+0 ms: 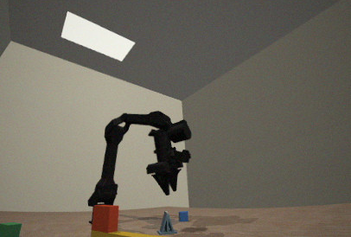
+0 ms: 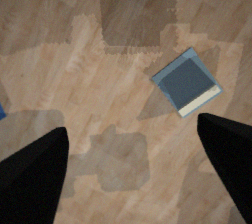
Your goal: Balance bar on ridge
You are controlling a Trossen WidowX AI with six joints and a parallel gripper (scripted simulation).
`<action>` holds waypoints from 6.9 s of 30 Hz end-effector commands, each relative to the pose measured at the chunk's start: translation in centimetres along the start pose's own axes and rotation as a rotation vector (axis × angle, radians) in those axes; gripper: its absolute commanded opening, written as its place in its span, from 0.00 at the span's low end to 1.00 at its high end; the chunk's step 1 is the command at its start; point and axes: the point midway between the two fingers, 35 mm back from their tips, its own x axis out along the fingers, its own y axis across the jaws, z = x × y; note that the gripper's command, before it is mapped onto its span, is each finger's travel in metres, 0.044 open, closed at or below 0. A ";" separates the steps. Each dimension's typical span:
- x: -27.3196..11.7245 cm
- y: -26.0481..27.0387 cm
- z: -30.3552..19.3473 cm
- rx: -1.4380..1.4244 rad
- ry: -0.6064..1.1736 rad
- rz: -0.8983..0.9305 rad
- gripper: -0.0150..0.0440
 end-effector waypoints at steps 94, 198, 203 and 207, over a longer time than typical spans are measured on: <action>6.7 -16.6 -7.0 0.127 0.082 -0.175 0.50; 0.0 -1.8 2.9 -0.612 0.137 -0.127 0.25; 0.8 -1.9 2.9 -0.613 0.137 -0.126 0.25; 1.4 -1.9 2.8 -0.613 0.137 -0.126 0.25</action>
